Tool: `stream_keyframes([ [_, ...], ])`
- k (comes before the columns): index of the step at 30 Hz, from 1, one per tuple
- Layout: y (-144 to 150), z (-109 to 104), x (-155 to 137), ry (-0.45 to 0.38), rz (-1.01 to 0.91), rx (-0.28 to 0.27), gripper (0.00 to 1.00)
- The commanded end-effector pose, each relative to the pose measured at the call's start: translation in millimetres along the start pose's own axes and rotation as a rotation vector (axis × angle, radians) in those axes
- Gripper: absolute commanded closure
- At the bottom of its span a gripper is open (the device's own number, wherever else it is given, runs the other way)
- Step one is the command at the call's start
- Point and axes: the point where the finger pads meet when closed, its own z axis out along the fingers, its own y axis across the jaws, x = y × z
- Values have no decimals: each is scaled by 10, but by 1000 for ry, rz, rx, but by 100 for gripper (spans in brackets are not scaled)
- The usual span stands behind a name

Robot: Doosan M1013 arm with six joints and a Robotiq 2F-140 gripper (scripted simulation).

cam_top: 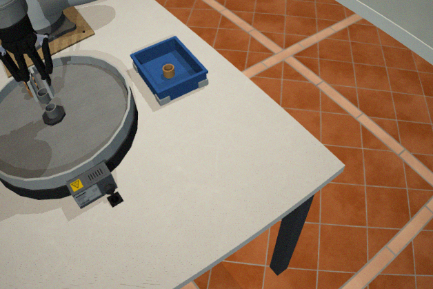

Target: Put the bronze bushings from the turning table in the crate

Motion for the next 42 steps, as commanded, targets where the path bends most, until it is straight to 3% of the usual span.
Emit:
stream_keyframes([
  [1,0,-1,0,0,0,0,100],
  [10,0,17,0,0,0,0,100],
  [16,0,225,1,0,0,0,100],
  [42,0,228,1,0,0,0,100],
])
